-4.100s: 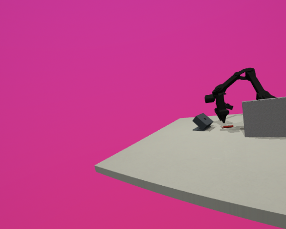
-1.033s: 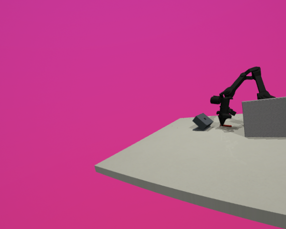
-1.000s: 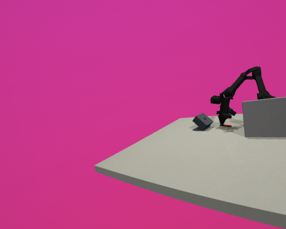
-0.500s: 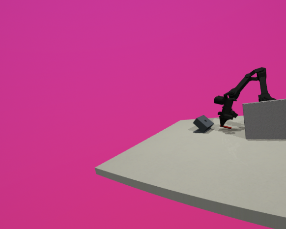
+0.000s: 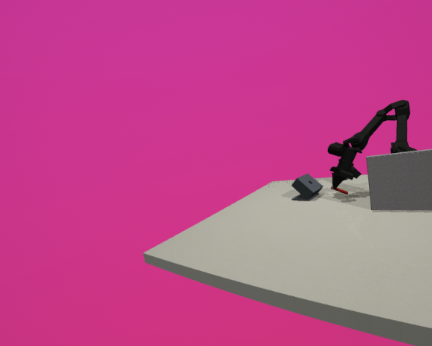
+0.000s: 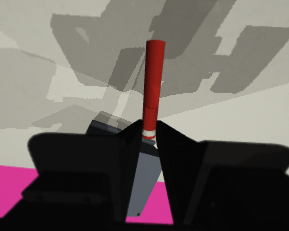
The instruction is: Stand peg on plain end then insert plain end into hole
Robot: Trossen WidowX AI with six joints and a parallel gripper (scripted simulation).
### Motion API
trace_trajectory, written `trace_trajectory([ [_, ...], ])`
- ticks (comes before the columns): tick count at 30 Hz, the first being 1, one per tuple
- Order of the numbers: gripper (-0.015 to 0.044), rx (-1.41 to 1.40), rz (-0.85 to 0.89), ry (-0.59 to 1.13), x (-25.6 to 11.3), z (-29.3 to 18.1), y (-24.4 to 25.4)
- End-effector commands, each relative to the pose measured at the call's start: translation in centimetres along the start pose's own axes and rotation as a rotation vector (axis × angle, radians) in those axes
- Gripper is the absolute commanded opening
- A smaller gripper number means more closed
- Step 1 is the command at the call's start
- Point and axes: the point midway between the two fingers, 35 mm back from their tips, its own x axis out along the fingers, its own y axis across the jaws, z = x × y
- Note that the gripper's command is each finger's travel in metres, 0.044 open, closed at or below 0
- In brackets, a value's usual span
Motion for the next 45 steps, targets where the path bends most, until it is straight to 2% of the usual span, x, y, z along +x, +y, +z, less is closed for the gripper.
trace_trajectory([
  [1, 0.0051, -0.002, 0.0, 0.035, -0.3, -0.1, 0.0],
  [45, 0.0051, -0.005, -0.001, 0.417, -3.0, -0.2, 0.0],
])
